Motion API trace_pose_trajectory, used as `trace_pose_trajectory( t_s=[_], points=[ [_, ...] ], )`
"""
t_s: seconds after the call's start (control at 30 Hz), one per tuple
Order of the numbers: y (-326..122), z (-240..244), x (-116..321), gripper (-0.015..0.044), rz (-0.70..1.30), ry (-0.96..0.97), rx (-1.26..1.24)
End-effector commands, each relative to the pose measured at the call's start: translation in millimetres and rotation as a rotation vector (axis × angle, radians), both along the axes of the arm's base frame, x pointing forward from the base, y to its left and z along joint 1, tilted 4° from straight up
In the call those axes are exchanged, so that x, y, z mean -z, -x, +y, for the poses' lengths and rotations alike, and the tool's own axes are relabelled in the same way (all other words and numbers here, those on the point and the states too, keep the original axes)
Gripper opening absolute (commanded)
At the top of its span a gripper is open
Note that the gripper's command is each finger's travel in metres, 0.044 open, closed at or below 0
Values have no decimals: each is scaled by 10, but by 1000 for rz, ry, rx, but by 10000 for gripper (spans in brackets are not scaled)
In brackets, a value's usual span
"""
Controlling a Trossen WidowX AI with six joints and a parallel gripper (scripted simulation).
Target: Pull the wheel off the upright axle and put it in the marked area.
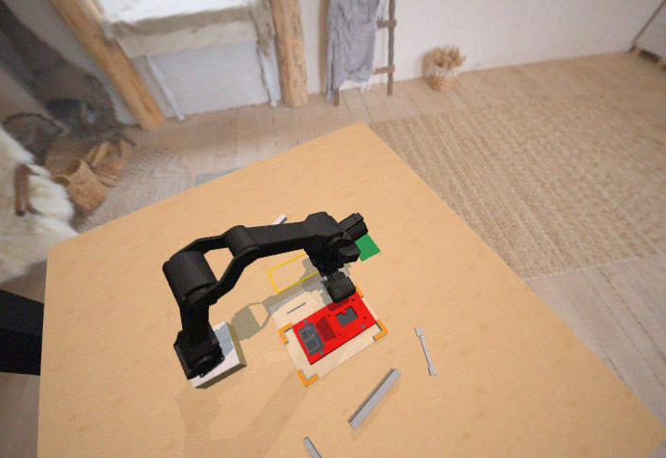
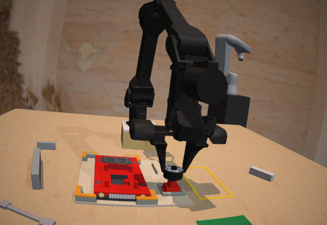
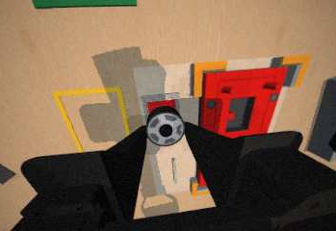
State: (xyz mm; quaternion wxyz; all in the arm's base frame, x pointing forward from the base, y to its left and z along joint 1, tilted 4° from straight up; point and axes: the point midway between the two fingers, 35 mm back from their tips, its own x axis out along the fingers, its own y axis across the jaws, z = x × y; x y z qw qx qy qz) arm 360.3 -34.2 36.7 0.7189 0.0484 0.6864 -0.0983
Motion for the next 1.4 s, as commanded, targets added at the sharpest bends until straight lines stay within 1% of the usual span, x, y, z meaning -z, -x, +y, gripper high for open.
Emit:
trace_pose_trajectory(
  t_s=[0.0, 1.37],
  points=[
    [-7, 4, -32, 0, -3, -1, 0],
    [-2, 13, -167, 0, -8, -2, -2]
  ],
)
